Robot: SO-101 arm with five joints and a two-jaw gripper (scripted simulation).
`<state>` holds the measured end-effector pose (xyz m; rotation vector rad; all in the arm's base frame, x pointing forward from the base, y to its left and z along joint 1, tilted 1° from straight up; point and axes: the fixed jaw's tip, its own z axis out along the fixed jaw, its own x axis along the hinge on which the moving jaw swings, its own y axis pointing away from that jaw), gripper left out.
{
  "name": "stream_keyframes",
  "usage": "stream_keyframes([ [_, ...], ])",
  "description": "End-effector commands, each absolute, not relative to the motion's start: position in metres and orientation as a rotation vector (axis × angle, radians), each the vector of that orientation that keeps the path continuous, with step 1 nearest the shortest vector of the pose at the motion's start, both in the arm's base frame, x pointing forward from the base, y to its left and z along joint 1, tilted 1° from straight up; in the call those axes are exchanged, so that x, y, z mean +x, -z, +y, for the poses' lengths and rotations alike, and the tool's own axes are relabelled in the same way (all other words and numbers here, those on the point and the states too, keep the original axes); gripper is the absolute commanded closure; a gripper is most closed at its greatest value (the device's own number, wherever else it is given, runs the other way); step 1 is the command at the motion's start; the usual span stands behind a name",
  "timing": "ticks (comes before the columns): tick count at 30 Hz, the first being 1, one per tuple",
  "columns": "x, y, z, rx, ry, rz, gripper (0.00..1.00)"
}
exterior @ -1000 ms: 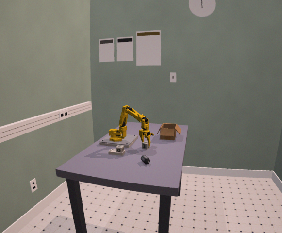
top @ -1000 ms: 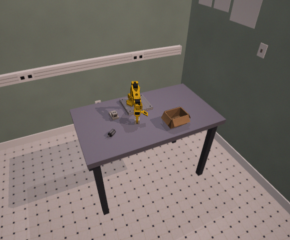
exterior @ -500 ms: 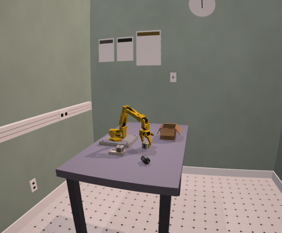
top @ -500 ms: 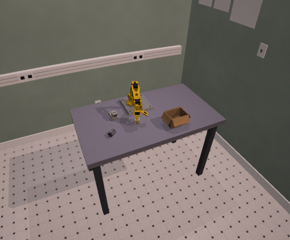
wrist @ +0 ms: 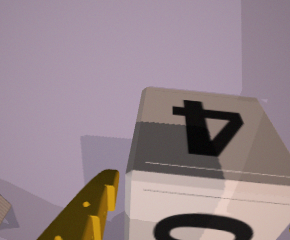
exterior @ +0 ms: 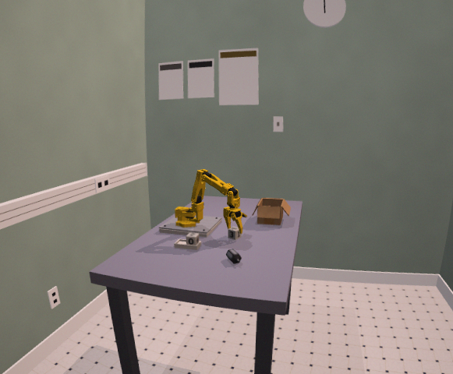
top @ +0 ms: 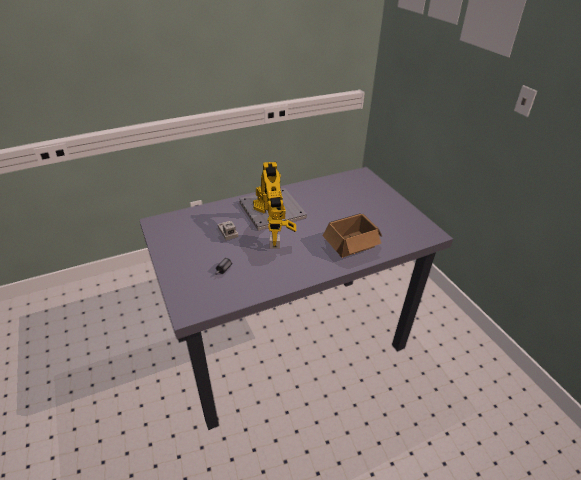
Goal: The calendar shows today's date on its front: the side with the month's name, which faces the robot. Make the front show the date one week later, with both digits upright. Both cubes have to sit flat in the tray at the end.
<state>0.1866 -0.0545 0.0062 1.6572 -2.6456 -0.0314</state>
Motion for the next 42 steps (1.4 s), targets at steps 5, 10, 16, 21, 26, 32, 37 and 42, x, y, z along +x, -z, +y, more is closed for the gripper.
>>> stream_keyframes([
  [5,0.190,-0.028,-0.054,1.673,0.028,-2.640,0.64],
  [10,0.190,-0.043,-0.054,1.673,0.028,-2.640,0.64],
  [16,0.189,-0.057,-0.053,1.673,0.028,-2.640,0.64],
  [21,0.188,-0.059,-0.053,1.673,0.028,-2.640,0.64],
  [26,0.188,-0.059,-0.053,1.673,0.028,-2.640,0.64],
  [32,0.188,-0.059,-0.053,1.673,0.028,-2.640,0.64],
  [37,0.188,-0.059,-0.053,1.673,0.028,-2.640,0.64],
  [42,0.188,-0.059,-0.053,1.673,0.026,-2.641,0.64],
])
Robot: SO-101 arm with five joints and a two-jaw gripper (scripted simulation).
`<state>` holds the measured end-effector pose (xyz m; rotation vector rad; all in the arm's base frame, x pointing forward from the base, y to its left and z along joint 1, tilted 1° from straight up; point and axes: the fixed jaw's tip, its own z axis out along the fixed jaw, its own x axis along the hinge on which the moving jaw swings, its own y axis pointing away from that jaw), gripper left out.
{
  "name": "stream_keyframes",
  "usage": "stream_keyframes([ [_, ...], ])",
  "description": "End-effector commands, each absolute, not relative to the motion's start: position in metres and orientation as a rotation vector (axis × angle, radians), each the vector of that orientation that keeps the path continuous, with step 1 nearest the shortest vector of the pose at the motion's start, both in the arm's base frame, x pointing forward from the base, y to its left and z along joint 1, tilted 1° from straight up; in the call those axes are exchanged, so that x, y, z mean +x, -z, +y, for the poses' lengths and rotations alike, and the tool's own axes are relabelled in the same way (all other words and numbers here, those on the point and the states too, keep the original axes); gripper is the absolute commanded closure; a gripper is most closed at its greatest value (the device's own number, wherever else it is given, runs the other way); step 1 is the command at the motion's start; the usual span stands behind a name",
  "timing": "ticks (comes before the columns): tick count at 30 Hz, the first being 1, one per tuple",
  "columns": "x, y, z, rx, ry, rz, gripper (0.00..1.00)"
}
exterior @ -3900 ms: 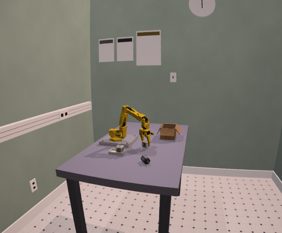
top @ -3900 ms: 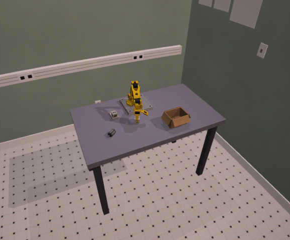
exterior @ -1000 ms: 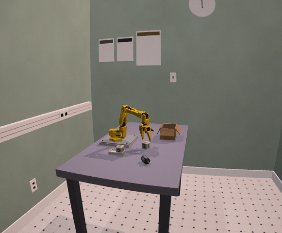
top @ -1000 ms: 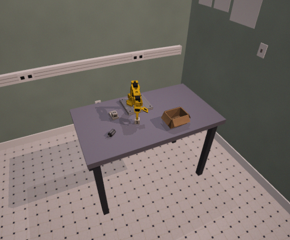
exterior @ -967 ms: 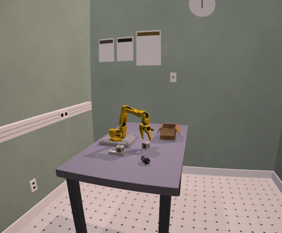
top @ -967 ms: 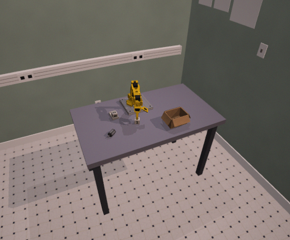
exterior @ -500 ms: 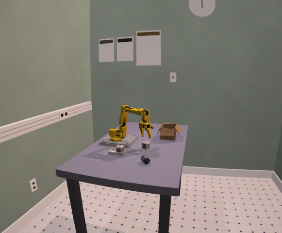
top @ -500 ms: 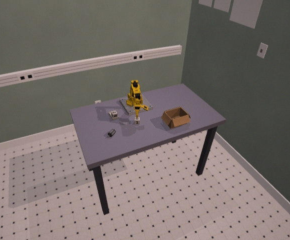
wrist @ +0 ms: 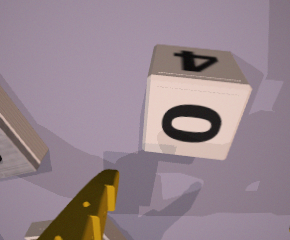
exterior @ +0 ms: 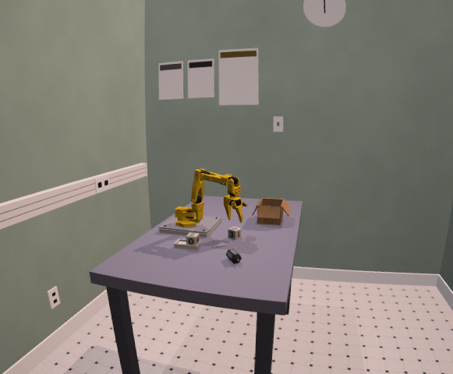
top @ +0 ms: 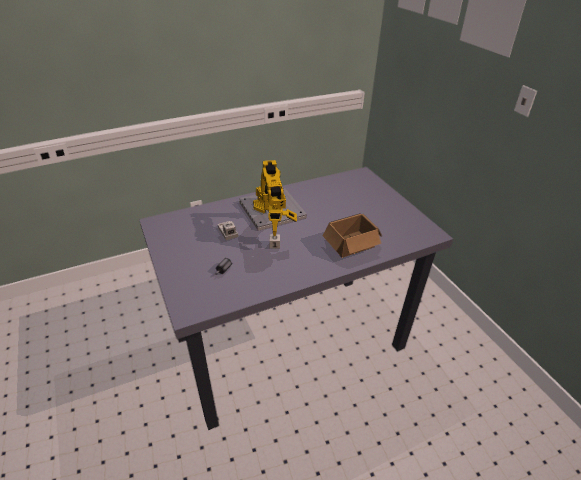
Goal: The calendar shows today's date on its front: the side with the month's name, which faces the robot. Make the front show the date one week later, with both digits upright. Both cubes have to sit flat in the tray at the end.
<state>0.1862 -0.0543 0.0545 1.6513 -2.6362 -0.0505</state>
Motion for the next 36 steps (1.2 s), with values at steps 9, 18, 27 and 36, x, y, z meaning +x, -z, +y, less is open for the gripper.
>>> stream_keyframes([
  [9,0.194,-0.081,-0.055,1.718,-0.129,-2.712,0.64],
  [18,0.198,-0.118,-0.056,1.781,-0.399,-2.811,0.65],
  [27,0.197,-0.145,-0.056,1.819,-0.612,-2.871,0.65],
  [36,0.196,-0.145,-0.057,1.810,-0.618,-2.878,0.65],
])
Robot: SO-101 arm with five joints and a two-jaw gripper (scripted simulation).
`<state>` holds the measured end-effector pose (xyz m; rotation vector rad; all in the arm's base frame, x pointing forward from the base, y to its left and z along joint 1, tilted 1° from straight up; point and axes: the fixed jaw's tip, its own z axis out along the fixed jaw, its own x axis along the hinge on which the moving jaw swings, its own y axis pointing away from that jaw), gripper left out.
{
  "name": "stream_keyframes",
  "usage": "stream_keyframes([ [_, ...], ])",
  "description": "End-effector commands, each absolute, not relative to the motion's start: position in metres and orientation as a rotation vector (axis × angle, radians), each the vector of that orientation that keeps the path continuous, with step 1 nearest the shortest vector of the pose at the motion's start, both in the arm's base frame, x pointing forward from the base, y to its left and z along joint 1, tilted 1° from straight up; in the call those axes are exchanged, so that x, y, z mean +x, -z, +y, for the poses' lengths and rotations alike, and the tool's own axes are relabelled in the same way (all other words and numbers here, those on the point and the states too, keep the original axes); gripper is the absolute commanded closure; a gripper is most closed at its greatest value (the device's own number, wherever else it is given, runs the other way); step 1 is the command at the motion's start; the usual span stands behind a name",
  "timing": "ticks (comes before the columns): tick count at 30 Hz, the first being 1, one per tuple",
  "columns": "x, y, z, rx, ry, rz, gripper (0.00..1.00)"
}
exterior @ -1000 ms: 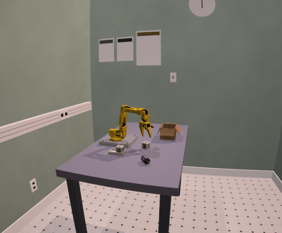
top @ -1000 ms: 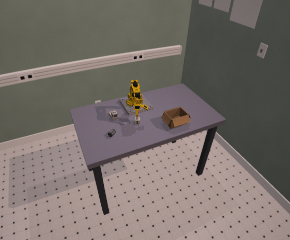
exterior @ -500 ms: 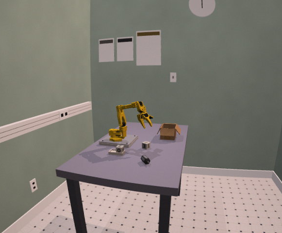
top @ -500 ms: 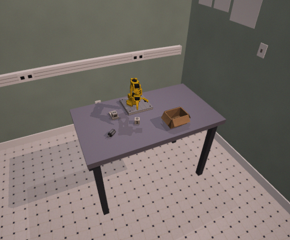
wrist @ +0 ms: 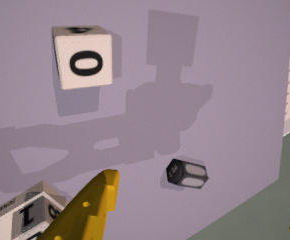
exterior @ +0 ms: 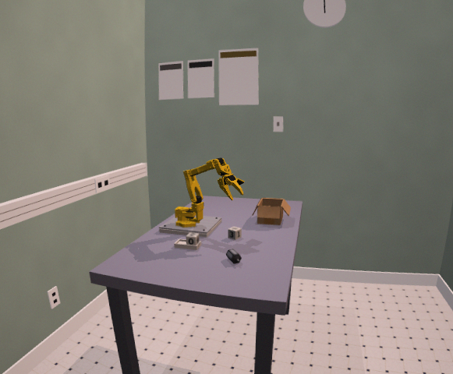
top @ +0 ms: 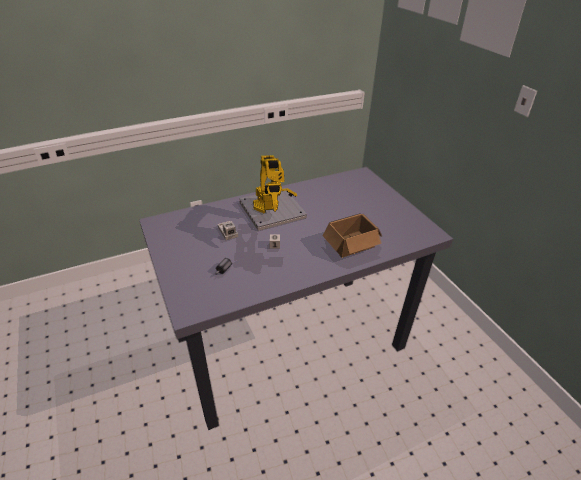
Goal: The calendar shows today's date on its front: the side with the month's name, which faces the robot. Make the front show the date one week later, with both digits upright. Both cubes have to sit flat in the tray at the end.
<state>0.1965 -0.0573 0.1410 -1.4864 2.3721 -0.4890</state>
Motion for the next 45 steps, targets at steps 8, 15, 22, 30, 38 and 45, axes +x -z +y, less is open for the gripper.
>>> stream_keyframes([
  [8,0.189,-0.143,-0.076,-1.333,0.524,2.456,0.65],
  [15,0.176,-0.140,-0.102,-1.119,0.547,2.579,0.65],
  [22,0.145,-0.135,-0.142,-0.710,0.585,2.754,0.65],
  [30,0.114,-0.130,-0.168,-0.360,0.612,2.849,0.65],
  [38,0.085,-0.127,-0.183,-0.074,0.631,2.894,0.65],
  [45,0.080,-0.126,-0.185,-0.027,0.634,2.899,0.65],
])
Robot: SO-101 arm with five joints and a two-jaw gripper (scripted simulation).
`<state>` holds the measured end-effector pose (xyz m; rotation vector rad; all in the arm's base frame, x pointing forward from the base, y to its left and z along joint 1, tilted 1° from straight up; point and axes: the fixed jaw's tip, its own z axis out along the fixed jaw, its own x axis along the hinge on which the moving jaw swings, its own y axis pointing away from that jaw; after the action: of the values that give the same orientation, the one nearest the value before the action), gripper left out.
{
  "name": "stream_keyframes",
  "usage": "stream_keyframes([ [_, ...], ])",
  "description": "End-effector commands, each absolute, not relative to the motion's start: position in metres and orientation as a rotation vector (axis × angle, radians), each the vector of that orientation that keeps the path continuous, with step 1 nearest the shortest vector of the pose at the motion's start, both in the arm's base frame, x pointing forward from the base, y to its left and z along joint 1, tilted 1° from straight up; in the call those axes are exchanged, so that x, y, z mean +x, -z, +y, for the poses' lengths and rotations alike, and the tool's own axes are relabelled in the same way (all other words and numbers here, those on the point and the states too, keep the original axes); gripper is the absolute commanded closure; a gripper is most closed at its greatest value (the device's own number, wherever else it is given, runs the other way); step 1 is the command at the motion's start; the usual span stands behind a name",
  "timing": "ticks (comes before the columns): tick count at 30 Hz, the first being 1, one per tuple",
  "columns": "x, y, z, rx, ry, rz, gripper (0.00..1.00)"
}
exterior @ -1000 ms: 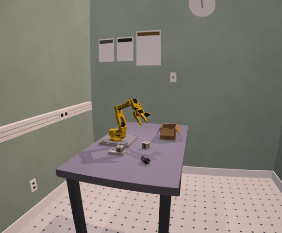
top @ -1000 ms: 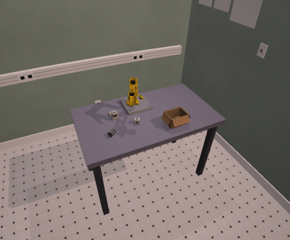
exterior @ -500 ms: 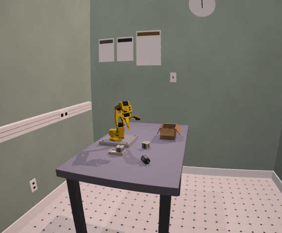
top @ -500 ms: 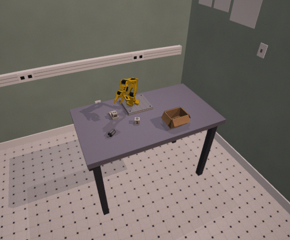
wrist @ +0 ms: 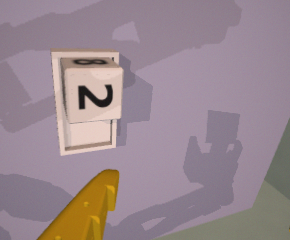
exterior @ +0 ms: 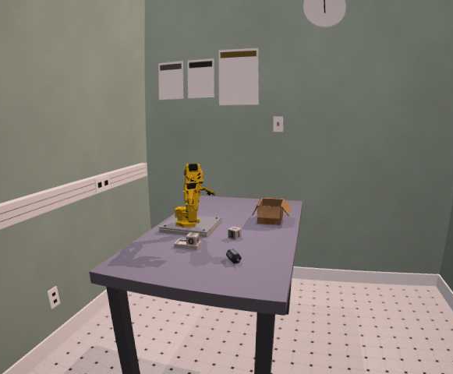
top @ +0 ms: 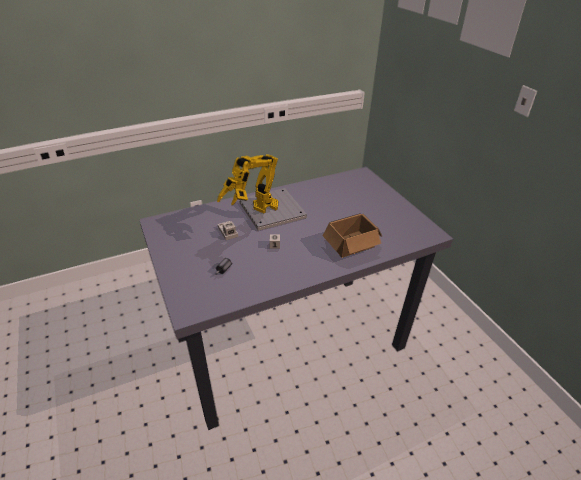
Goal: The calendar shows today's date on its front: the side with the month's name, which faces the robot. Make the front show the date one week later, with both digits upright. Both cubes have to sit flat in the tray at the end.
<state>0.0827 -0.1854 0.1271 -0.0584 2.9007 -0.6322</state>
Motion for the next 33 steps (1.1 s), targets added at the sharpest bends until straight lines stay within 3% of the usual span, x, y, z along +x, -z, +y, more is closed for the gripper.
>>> stream_keyframes([
  [1,0.080,-0.126,-0.185,-0.027,0.634,2.899,0.65],
  [9,0.081,-0.119,-0.185,-0.027,0.578,2.927,0.65],
  [26,0.075,-0.053,-0.173,-0.029,0.036,3.132,0.65],
  [33,0.074,-0.043,-0.169,-0.029,-0.052,3.155,0.65],
])
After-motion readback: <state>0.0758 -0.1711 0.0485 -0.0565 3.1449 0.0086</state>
